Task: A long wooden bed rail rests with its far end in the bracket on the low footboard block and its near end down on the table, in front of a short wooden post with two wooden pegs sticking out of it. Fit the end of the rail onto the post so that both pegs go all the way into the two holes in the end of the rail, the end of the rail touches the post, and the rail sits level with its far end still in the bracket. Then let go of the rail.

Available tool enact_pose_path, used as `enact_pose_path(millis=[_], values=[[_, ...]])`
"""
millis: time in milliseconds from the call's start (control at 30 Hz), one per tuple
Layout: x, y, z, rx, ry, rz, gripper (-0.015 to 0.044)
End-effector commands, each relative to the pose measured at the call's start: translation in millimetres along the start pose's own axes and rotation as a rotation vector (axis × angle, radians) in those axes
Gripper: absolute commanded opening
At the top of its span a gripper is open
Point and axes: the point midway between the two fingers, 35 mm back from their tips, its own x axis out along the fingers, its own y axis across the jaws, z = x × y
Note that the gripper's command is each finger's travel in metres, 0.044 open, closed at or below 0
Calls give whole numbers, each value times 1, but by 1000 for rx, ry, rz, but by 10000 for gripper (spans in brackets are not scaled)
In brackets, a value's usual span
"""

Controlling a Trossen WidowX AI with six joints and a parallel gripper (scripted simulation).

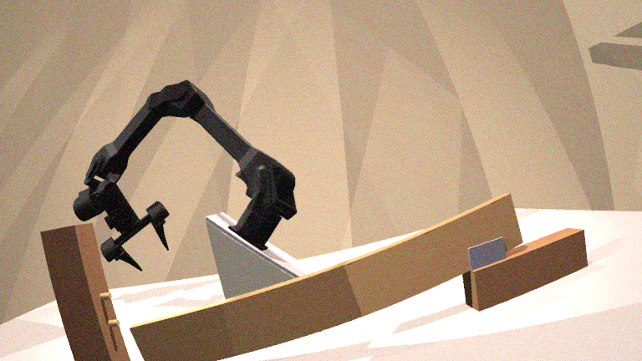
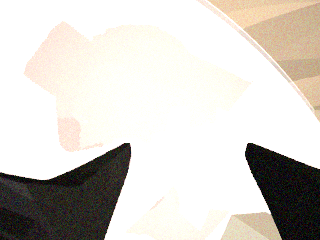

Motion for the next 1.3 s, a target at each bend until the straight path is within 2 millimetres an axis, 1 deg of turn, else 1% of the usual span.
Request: enact_pose_path(millis=[0, 33, 133, 300, 500, 667, 800, 967, 1133, 1267], values=[[-1, 0, 0, -3, 0, 1, 426], [-2, 1, -1, -12, -2, 5, 440], [-14, 4, -4, -74, -11, 31, 440], [-48, 12, -17, -256, -46, 101, 440], [-87, 21, -37, -486, -102, 181, 440], [-119, 29, -59, -692, -162, 244, 440], [-150, 35, -86, -919, -236, 301, 440], [-186, 41, -127, -1215, -344, 362, 440], [-218, 42, -177, -1542, -476, 409, 440], [-239, 40, -220, -1812, -595, 434, 440]])
